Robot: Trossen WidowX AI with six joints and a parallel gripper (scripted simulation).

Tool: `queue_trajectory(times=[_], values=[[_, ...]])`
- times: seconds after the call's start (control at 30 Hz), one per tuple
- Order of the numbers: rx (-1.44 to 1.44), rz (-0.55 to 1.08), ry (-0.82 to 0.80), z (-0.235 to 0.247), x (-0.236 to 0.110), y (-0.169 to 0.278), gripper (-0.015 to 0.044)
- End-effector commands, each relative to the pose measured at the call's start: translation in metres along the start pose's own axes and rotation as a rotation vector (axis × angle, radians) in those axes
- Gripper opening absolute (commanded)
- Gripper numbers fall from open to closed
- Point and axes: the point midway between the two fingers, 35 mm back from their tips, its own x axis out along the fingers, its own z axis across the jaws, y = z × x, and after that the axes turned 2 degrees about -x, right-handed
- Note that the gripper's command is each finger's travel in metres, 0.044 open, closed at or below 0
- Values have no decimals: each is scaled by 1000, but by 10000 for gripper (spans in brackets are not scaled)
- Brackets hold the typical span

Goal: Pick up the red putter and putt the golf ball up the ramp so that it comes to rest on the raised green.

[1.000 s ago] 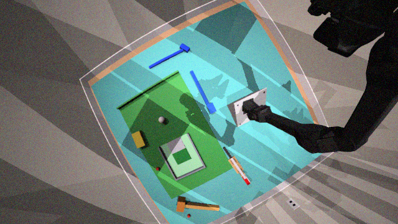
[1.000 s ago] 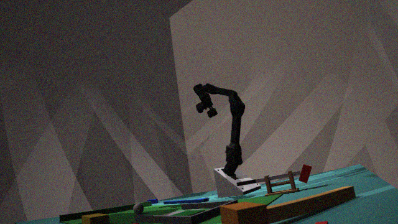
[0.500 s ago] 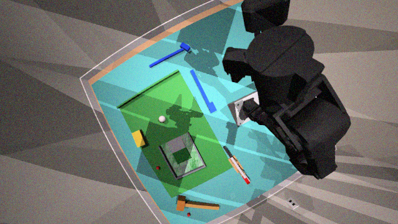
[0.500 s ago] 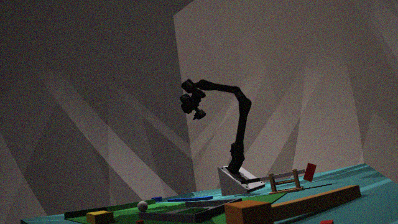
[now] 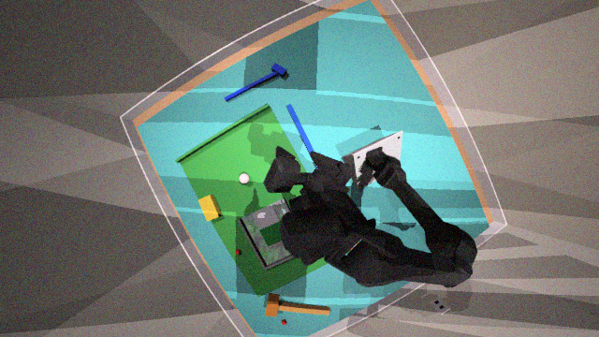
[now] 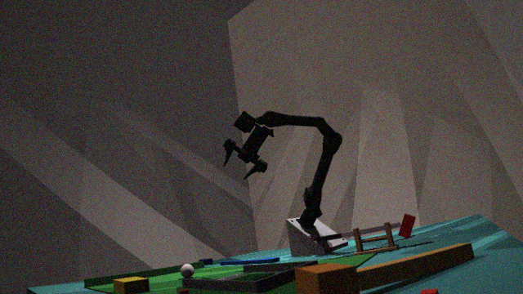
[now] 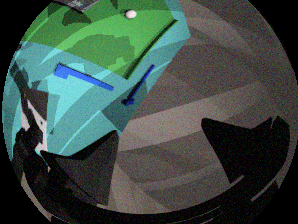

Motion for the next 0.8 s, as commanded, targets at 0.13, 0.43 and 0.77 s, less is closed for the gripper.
queue_trajectory(times=[0.13, 0.43, 0.77], values=[[-299, -388, -82, 63, -9, -129, 440], [-598, -798, -257, 173, -44, -223, 440], [-802, -1122, -483, 277, -86, -252, 440]])
